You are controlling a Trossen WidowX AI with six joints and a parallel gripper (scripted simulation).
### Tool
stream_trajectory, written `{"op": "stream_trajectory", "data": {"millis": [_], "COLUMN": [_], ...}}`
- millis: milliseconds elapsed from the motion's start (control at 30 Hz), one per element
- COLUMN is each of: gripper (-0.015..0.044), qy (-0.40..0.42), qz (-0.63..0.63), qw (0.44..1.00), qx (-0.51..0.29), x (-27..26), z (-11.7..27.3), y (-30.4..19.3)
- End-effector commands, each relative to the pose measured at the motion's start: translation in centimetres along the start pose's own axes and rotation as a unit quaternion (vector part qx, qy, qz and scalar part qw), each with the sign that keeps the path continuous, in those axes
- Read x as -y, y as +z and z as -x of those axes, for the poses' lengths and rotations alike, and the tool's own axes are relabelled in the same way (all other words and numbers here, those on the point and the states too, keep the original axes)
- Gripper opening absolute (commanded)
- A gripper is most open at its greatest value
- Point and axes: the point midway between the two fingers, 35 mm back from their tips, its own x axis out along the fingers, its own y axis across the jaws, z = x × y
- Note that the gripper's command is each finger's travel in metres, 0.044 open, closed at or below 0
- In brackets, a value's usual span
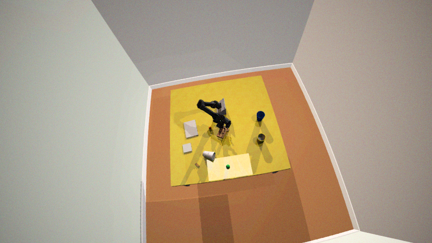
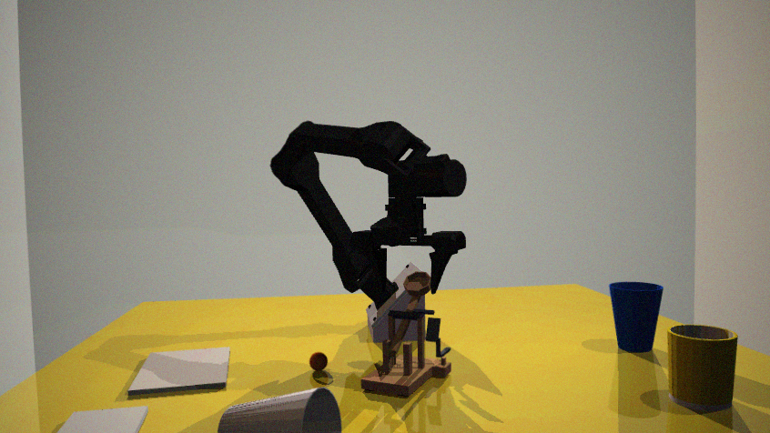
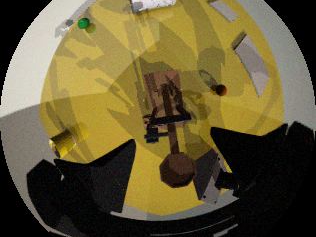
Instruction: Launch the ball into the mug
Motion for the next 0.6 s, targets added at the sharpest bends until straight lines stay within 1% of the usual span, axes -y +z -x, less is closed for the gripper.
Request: {"op": "stream_trajectory", "data": {"millis": [0,467,500,567], "gripper": [0.0387,0.002,0.0,0.0], "qy": [-0.003,-0.003,-0.003,-0.003], "qz": [0.008,0.008,0.008,0.008], "qw": [1.0,1.0,1.0,1.0], "qx": [-0.005,-0.005,-0.005,-0.005], "x": [-0.04,-0.04,-0.04,-0.04], "z": [-0.03,-0.03,-0.03,-0.03], "y": [0.08,0.08,0.08,0.08]}}
